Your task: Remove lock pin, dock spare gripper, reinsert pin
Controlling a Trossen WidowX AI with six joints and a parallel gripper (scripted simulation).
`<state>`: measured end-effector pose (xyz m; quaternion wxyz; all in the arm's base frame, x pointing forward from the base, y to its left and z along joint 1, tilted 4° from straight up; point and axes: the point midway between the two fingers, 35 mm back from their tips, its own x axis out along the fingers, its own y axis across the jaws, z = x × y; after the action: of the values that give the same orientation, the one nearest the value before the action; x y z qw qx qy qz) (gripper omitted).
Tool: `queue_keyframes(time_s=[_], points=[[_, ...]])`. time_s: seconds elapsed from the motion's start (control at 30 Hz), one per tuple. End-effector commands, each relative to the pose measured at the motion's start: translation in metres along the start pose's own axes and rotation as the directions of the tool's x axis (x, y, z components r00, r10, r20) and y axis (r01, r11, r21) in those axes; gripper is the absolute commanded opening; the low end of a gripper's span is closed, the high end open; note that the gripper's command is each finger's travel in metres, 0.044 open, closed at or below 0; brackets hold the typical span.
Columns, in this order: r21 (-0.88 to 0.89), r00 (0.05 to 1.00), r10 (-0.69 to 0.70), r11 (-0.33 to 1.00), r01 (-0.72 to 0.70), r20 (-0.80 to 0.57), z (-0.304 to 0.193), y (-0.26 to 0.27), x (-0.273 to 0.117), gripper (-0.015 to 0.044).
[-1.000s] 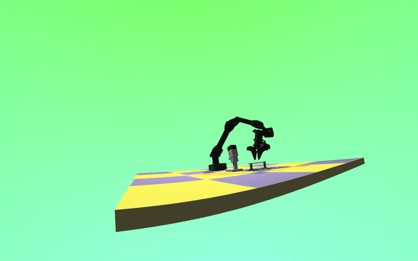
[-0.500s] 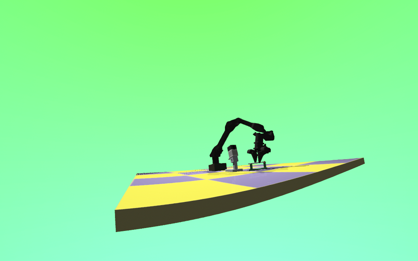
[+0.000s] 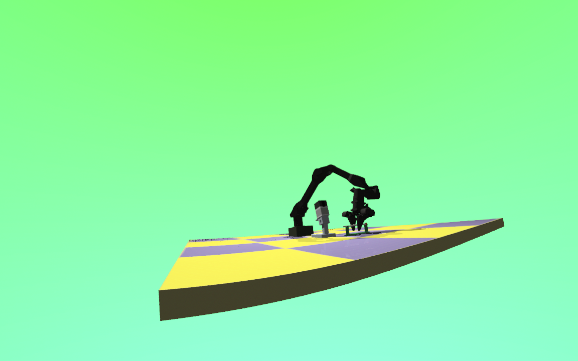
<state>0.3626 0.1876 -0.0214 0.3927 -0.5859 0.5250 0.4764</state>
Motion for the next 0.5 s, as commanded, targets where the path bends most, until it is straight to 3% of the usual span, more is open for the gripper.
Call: queue_keyframes(time_s=[0.0,0.13,0.37,0.47], points=[[0.003,1.0,0.007,1.0,-0.007,-0.004,0.0005,0.0021,0.0063,0.018],[0.003,1.0,0.007,1.0,-0.007,-0.004,0.0005,0.0021,0.0063,0.018],[0.003,1.0,0.007,1.0,-0.007,-0.004,0.0005,0.0021,0.0063,0.0],[0.003,1.0,0.007,1.0,-0.007,-0.004,0.0005,0.0021,0.0063,0.0]])
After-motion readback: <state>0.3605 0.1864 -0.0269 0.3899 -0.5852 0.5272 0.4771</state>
